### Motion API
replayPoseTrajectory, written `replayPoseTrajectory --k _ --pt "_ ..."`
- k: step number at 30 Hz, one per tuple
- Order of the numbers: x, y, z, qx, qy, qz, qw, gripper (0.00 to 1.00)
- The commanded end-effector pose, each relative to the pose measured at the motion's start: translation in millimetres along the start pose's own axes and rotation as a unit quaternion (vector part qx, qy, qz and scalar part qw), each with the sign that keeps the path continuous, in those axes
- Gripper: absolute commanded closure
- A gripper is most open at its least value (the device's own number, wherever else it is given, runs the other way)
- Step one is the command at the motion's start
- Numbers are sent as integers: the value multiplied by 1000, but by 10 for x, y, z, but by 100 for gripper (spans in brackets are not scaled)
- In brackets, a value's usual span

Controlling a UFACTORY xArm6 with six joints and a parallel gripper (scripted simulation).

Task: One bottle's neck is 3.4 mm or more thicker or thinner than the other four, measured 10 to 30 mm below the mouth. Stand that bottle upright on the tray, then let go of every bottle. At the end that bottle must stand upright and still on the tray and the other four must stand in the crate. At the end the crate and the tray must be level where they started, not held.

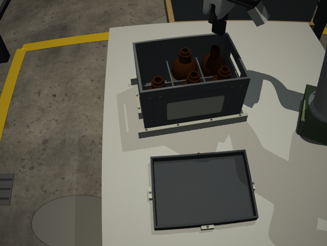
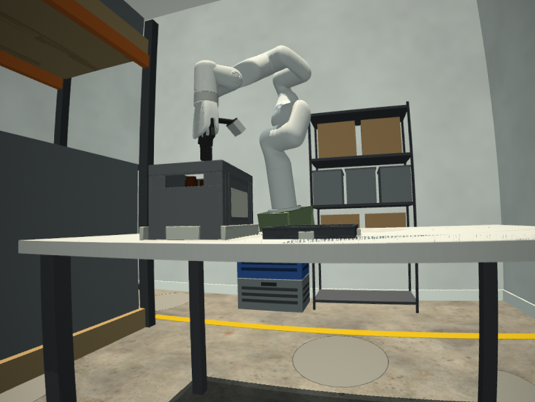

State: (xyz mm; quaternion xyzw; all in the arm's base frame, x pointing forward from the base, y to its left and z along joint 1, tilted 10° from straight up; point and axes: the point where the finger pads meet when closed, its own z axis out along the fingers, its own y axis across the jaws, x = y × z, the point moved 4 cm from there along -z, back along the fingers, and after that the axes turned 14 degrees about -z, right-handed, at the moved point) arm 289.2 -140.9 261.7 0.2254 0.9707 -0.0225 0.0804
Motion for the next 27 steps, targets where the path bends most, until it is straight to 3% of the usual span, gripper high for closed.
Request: replayPoseTrajectory --k 1,6,15,16,27 --pt "200 364 -17 0 -2 -1 1000 100" --pt "396 622 -11 0 -3 0 1000 100" --pt "410 639 -11 0 -3 0 1000 100" --pt "410 639 -11 0 -3 0 1000 35" --pt "410 639 -11 0 -3 0 1000 35"
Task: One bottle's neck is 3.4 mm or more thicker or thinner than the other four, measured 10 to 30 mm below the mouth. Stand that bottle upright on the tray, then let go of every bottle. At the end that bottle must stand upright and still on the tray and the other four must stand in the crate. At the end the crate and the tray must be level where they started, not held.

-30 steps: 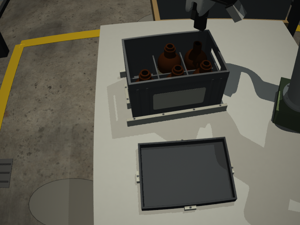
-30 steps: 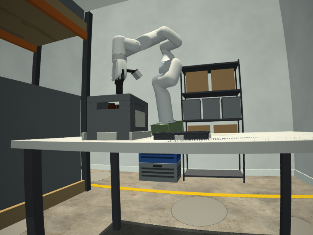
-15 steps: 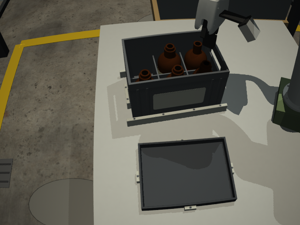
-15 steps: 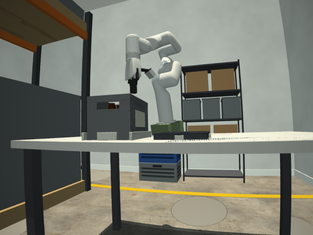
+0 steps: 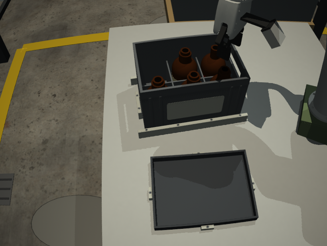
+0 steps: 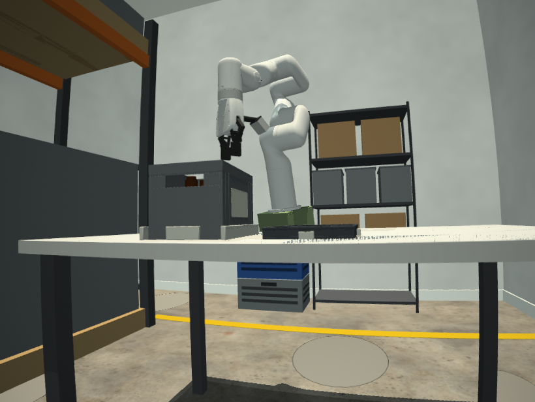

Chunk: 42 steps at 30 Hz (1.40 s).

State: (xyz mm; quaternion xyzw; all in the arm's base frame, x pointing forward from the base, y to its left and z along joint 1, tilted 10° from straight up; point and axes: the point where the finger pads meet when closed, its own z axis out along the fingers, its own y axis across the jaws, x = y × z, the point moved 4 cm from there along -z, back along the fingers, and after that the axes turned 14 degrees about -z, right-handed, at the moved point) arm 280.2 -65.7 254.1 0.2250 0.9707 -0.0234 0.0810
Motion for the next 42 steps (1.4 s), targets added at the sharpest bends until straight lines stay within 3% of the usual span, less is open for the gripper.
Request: replayPoseTrajectory --k 1,42 --pt "-9 3 -13 0 -2 0 1000 35" --pt "-10 7 64 0 -1 0 1000 35"
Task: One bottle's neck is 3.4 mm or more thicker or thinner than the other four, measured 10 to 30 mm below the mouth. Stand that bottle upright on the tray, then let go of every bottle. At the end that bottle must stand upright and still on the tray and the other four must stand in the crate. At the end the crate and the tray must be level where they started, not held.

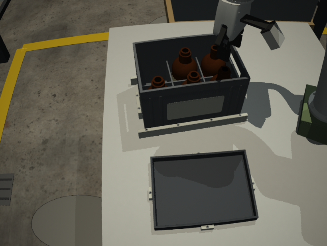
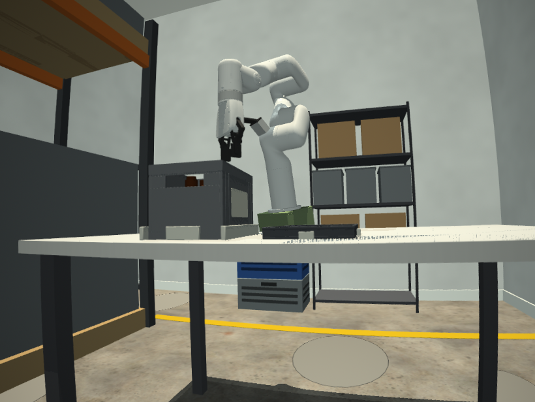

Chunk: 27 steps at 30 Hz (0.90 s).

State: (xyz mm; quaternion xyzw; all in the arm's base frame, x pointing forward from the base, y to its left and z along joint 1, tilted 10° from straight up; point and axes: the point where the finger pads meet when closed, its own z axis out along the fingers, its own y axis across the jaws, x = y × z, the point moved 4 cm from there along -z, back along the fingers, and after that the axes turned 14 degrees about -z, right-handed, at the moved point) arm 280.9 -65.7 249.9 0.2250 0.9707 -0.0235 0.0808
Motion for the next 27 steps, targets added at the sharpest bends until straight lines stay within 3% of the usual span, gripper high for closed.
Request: replayPoseTrajectory --k 1,27 --pt "-10 4 32 0 -2 0 1000 35" --pt "-12 19 307 0 -2 0 1000 35"
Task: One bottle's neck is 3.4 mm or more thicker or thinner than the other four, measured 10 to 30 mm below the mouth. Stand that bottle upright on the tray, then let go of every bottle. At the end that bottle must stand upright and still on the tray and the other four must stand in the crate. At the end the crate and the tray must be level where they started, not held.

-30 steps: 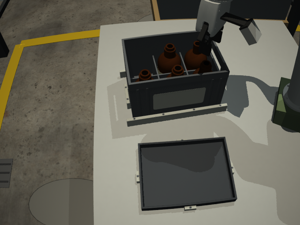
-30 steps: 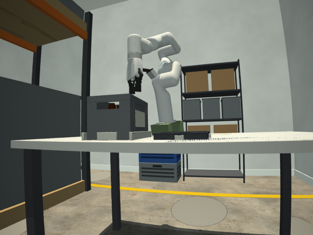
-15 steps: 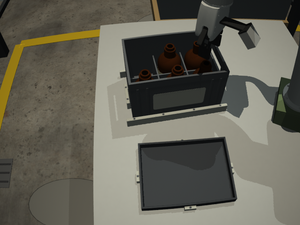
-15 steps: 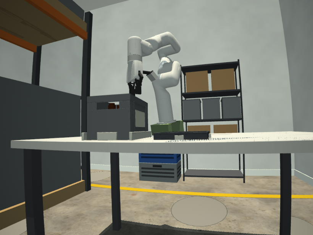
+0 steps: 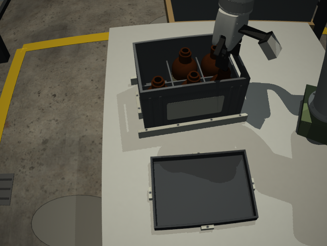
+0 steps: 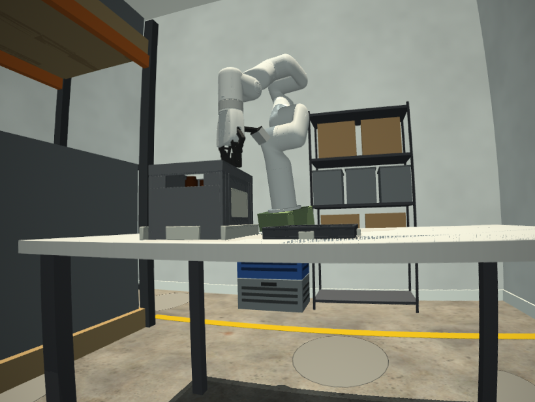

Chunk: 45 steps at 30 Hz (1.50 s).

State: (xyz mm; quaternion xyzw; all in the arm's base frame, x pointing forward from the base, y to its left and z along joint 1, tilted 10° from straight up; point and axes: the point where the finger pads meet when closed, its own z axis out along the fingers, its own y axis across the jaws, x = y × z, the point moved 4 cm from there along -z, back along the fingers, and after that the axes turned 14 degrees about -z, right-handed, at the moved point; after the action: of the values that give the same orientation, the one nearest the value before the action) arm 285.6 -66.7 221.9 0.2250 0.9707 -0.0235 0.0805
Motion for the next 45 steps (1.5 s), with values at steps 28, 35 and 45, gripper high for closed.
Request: replayPoseTrajectory --k 28,35,45 --pt "-14 9 101 0 -2 0 1000 35" --pt "-15 9 101 0 -2 0 1000 35" --pt "-26 11 101 0 -2 0 1000 35"
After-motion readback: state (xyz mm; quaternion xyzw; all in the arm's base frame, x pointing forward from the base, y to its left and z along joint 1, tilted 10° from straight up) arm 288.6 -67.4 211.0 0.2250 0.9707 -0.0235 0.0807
